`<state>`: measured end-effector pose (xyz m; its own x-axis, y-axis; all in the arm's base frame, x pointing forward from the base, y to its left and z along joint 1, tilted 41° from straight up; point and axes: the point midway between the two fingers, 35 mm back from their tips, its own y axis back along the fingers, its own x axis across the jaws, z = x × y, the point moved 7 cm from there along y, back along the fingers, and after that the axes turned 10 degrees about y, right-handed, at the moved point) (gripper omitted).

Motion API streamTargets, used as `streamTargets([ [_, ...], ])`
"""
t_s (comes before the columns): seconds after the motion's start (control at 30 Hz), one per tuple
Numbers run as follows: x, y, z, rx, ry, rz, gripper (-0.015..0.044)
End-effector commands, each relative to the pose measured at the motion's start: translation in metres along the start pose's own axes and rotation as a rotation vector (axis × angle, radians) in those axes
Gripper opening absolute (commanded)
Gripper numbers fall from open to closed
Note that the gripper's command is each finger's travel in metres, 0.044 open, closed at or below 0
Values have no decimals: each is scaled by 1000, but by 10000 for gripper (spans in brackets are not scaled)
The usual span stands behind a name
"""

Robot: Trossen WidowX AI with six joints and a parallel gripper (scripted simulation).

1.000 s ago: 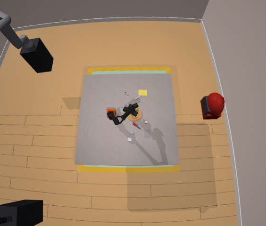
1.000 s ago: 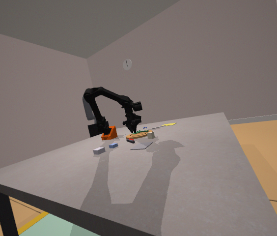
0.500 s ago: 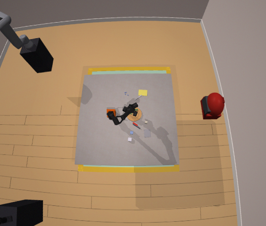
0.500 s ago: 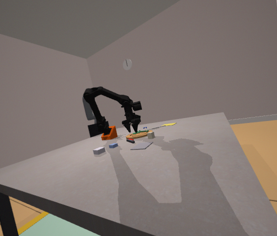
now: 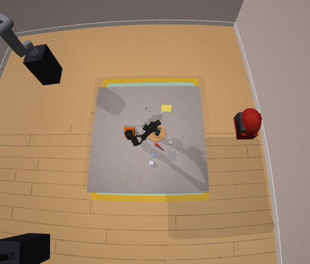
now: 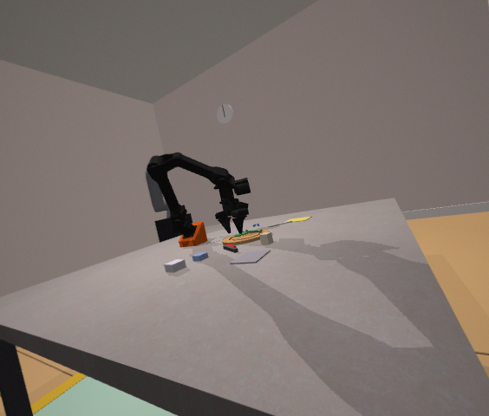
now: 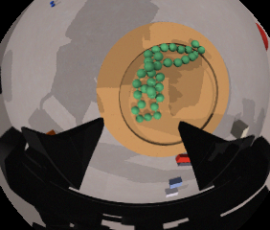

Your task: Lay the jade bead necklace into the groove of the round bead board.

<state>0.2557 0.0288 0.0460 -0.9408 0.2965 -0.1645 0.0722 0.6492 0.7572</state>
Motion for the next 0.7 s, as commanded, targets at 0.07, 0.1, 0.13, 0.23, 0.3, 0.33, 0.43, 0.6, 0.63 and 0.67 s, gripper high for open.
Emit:
streamTargets([
  [0.07,-9,6,9,-5,-114,-2,361],
  [0.1,-14,9,15,-6,-184,-2,335],
  [0.13,-19,11,21,-7,-255,-2,309],
  [0.23,-33,19,39,-8,-468,-2,230],
  [0.3,-41,24,52,-9,-609,-1,177],
  [0.33,-44,26,57,-10,-668,-1,151],
  [0.43,-46,28,61,-10,-715,-1,120],
  [0.6,-46,28,61,-10,-715,-1,120],
  [0.63,-46,28,61,-10,-715,-1,120],
  [0.67,-46,27,61,-10,-715,-1,120],
])
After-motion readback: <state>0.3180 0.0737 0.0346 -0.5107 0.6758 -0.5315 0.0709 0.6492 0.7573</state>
